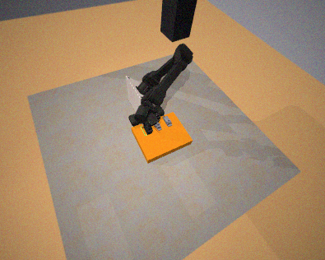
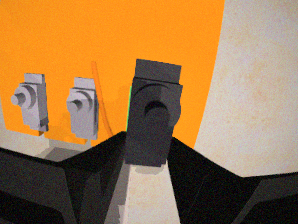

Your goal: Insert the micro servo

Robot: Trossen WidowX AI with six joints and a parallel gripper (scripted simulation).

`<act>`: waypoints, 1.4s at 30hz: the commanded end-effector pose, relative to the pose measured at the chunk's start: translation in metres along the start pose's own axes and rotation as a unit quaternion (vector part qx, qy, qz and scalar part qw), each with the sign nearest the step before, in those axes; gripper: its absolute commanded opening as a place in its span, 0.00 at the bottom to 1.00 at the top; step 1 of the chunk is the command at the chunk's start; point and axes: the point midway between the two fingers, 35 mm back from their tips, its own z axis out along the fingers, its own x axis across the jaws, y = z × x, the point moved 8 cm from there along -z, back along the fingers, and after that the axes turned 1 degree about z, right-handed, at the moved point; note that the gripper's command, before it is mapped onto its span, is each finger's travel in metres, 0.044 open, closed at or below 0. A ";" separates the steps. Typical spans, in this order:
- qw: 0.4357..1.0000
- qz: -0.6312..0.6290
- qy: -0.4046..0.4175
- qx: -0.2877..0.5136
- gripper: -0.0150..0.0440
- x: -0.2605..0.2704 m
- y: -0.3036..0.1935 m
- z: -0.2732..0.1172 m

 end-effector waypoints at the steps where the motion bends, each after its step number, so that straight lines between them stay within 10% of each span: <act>1: 1.000 -0.002 -0.002 0.001 0.25 0.000 -0.019 0.000; 42: 1.000 -0.002 -0.001 0.001 0.25 0.000 -0.024 0.026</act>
